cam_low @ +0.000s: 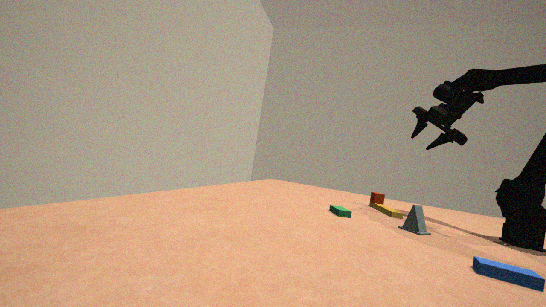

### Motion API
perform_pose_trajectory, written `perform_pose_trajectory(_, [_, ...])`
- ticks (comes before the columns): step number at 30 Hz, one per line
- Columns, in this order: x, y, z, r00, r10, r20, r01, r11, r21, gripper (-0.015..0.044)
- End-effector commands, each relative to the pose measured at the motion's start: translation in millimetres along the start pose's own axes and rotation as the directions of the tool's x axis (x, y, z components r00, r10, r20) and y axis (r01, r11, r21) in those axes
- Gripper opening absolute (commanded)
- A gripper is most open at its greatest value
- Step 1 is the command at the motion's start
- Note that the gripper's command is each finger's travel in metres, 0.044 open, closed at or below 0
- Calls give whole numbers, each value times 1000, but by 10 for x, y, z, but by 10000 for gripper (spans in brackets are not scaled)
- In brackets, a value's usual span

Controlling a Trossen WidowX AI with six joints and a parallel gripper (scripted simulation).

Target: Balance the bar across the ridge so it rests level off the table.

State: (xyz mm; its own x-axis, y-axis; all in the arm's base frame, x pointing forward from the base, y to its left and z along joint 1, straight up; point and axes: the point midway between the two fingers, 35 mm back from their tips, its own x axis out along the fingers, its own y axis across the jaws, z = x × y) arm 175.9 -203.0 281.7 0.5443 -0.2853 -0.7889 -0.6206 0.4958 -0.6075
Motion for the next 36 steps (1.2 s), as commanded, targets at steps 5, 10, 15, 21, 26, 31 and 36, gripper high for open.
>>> perform_pose_trajectory(5, [320, 3, 135, 990, 136, 27, -130, 981, -146, 315])
perform_pose_trajectory(10, [515, 21, 251, 976, 213, 39, -198, 950, -239, 315])
perform_pose_trajectory(15, [704, 53, 381, 956, 289, 42, -259, 905, -336, 315])
perform_pose_trajectory(21, [930, 111, 536, 922, 385, 24, -333, 825, -457, 315])
perform_pose_trajectory(26, [1110, 176, 676, 888, 459, -2, -383, 739, -554, 315])
perform_pose_trajectory(31, [1281, 255, 824, 850, 525, -38, -422, 636, -646, 315])
perform_pose_trajectory(36, [1436, 347, 971, 810, 581, -83, -448, 523, -725, 315])
